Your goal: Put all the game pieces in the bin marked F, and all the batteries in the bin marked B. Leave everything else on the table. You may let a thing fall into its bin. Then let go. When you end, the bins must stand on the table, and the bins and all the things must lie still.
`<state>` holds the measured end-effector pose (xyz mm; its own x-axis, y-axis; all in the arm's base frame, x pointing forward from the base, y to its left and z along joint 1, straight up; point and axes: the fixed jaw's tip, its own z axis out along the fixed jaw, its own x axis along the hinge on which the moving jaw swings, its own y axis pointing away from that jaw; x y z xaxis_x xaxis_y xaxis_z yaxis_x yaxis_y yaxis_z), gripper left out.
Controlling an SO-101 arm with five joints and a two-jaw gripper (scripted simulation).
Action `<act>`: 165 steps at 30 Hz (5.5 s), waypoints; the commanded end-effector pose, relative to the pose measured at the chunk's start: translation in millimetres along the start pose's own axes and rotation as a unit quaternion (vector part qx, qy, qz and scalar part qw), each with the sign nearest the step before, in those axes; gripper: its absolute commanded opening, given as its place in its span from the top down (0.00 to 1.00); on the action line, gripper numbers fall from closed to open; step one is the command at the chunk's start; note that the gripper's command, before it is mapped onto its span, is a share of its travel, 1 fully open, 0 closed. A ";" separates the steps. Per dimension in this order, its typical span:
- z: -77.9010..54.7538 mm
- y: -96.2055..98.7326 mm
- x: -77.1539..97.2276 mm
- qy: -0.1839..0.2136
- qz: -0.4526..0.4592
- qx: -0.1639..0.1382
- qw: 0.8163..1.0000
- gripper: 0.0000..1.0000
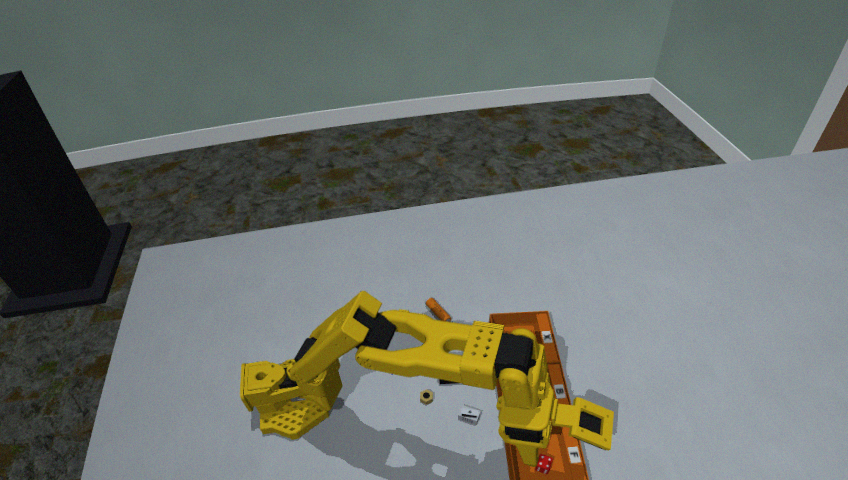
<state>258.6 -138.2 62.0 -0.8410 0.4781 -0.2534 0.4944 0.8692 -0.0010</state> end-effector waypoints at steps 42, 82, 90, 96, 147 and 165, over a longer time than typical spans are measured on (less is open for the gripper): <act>-35.9 93.0 80.0 0.061 -0.137 -0.037 0.988 0.73; -35.4 107.0 116.9 0.099 -0.180 -0.034 0.978 0.70; -35.4 107.0 116.9 0.099 -0.180 -0.034 0.978 0.70; -33.3 107.3 117.0 0.099 -0.180 -0.034 0.978 0.70; 18.5 106.3 132.3 0.115 -0.181 -0.028 0.976 0.70; 18.5 106.3 132.3 0.115 -0.181 -0.028 0.976 0.72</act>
<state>200.4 12.9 7.6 -0.9882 0.1528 0.0049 0.1528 0.9882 -0.0019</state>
